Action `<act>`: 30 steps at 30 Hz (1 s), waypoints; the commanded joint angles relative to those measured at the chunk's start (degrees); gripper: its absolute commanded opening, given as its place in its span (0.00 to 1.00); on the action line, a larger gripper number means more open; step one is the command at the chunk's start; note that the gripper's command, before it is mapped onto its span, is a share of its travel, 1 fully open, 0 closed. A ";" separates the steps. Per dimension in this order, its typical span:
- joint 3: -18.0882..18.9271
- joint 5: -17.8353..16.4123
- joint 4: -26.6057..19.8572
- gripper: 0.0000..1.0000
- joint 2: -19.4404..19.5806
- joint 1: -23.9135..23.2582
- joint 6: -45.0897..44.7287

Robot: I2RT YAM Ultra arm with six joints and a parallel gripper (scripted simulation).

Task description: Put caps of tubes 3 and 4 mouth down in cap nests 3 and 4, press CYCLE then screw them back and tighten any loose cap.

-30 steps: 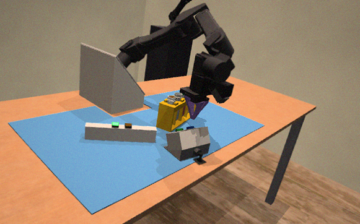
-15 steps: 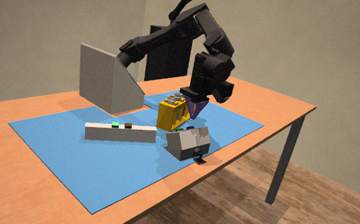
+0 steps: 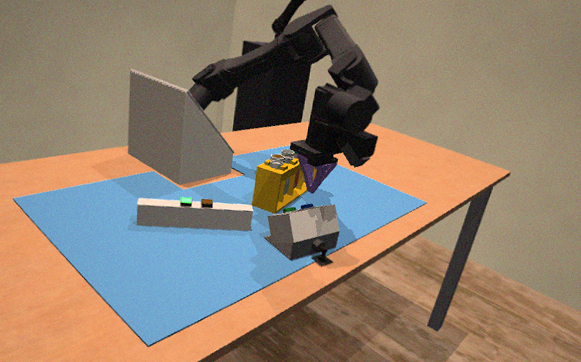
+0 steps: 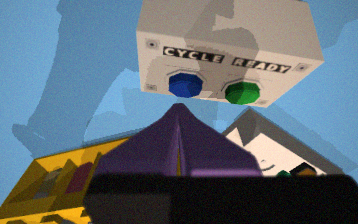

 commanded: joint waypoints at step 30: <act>-18.36 5.37 12.00 1.00 4.52 -15.54 16.51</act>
